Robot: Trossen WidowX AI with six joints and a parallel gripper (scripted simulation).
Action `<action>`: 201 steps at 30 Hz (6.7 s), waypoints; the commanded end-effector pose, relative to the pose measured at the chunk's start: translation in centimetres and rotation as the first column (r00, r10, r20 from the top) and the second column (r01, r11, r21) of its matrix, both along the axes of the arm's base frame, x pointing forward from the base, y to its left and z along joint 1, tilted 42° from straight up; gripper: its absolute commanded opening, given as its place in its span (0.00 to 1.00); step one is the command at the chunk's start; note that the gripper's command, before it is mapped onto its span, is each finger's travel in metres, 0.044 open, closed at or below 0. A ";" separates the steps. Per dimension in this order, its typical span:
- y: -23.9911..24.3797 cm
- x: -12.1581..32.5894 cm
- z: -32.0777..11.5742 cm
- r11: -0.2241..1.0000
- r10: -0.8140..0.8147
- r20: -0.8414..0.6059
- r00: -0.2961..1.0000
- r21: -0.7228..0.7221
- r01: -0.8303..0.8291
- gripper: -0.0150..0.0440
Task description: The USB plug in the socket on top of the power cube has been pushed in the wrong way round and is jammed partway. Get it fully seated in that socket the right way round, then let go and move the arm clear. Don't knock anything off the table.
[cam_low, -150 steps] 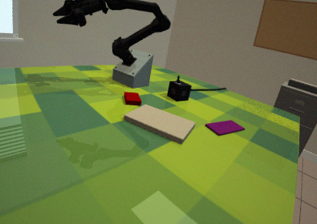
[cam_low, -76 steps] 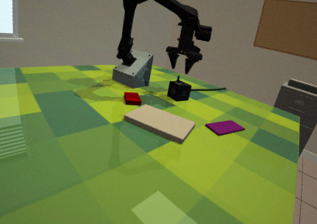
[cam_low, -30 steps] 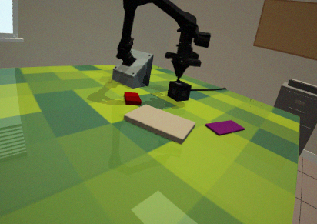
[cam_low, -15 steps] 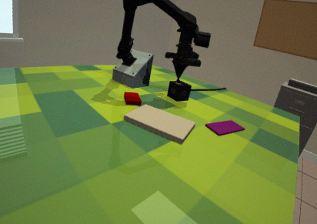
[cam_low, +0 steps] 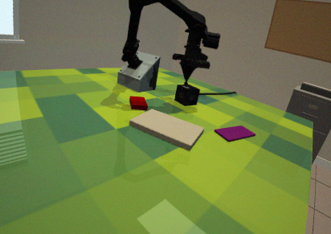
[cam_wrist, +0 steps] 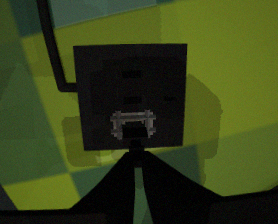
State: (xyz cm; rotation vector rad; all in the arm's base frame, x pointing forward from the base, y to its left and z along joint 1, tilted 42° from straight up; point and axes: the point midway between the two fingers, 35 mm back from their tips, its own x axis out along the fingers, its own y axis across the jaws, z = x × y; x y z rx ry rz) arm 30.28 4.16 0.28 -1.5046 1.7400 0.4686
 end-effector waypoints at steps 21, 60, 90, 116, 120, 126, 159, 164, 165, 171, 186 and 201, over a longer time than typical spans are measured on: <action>1.2 0.1 1.3 1.000 -0.003 0.005 1.000 0.006 0.003 0.25; 1.5 0.0 1.7 0.914 -0.397 0.355 0.846 0.075 0.398 0.25; 1.5 0.0 1.7 0.567 -0.726 0.651 0.222 0.384 0.729 0.25; 1.5 0.0 1.7 0.198 -0.667 0.600 -0.441 0.714 0.672 0.25; 1.5 0.0 1.7 0.147 -0.629 0.566 -0.533 0.759 0.634 0.25; 1.5 0.0 1.7 0.077 -0.559 0.504 -0.659 0.822 0.564 0.25; 1.5 0.0 1.7 -0.113 -0.001 0.007 -1.000 0.994 0.007 0.25; 1.5 0.0 1.7 -0.113 0.002 0.004 -1.000 0.994 0.004 0.25; 1.5 0.0 1.7 -0.113 0.002 0.004 -1.000 0.994 0.004 0.25; 1.5 0.0 1.7 -0.113 0.002 0.004 -1.000 0.994 0.004 0.25; 1.5 0.0 1.5 -0.124 -0.004 0.004 -1.000 0.992 0.004 0.25; 1.4 0.0 1.3 -0.137 -0.006 0.000 -1.000 0.991 0.000 0.25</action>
